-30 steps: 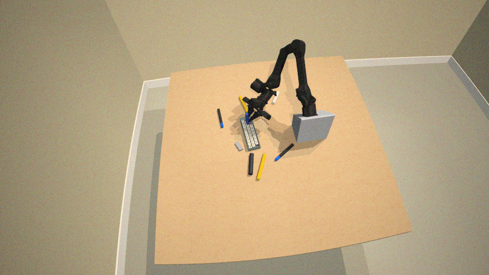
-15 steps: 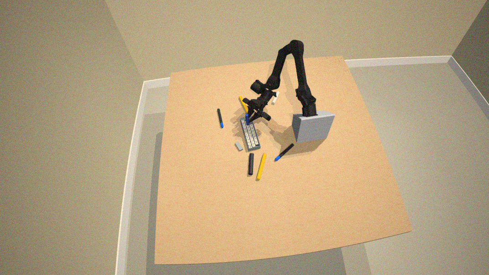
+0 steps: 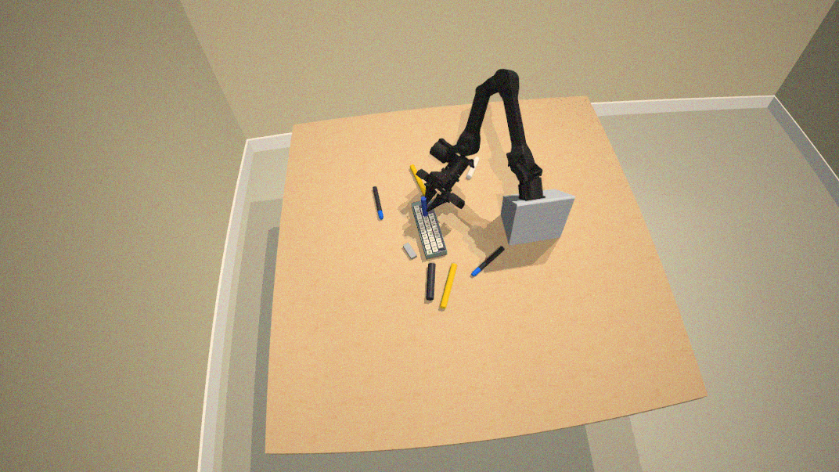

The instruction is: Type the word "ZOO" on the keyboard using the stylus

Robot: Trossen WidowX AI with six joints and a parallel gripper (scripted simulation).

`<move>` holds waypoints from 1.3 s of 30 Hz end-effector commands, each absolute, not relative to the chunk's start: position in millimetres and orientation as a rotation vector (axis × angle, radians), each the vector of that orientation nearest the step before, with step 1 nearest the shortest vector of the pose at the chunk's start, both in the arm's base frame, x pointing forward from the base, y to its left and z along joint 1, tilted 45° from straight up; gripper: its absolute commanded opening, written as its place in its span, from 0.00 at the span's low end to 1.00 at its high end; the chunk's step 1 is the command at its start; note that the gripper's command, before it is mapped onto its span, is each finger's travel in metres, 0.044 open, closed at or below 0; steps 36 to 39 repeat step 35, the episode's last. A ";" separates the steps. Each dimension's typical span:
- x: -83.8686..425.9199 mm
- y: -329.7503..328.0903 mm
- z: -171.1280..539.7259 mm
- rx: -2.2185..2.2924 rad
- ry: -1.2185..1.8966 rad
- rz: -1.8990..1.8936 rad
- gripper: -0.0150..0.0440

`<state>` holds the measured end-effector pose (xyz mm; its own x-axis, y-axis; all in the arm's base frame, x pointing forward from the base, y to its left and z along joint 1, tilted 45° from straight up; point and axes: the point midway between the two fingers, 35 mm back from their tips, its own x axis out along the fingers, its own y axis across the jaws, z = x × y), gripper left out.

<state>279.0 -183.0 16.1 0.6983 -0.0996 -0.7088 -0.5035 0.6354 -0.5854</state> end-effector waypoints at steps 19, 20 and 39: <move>280.9 -176.1 22.7 -0.870 0.780 0.264 0.39; 281.4 -173.4 25.4 -0.870 0.780 0.264 0.39; 283.9 -159.9 39.2 -0.874 0.771 0.266 0.39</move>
